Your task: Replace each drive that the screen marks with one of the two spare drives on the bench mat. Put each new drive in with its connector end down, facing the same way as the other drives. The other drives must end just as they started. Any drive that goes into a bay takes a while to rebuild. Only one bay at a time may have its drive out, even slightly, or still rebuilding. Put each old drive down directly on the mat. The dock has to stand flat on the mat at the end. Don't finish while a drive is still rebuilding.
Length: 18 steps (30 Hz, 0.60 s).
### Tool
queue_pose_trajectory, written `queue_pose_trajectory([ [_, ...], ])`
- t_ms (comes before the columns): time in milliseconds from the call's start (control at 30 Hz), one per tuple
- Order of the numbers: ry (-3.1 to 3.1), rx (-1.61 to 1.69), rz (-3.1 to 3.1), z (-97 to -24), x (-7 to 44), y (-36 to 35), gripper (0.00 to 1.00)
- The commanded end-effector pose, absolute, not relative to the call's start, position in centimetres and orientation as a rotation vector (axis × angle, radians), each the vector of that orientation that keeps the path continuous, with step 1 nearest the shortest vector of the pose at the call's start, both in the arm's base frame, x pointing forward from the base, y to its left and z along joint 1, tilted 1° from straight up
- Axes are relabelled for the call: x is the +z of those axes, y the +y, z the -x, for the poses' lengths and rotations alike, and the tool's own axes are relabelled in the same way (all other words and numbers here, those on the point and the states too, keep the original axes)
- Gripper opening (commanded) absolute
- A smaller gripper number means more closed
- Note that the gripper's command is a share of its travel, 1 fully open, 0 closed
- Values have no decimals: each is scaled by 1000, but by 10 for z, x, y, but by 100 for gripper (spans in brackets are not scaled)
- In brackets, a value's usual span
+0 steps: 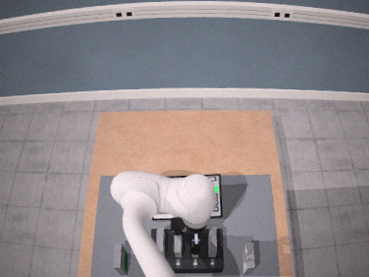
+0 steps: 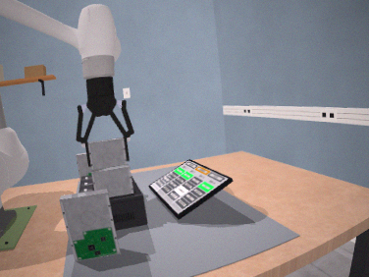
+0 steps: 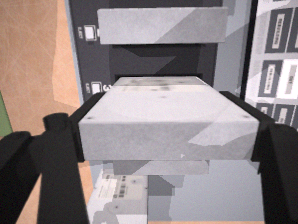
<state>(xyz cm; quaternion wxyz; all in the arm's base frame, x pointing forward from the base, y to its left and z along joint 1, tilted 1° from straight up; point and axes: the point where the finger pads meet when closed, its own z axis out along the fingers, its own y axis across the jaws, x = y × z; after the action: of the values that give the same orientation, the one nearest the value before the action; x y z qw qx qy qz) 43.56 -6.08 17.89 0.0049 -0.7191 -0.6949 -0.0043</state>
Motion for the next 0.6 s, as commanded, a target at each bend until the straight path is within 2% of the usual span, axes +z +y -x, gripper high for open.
queue_pose_trajectory([
  [0, -2176, -15, 2253, -436, 179, -61, 10],
  [567, -2176, -15, 2253, -436, 177, -61, 10],
])
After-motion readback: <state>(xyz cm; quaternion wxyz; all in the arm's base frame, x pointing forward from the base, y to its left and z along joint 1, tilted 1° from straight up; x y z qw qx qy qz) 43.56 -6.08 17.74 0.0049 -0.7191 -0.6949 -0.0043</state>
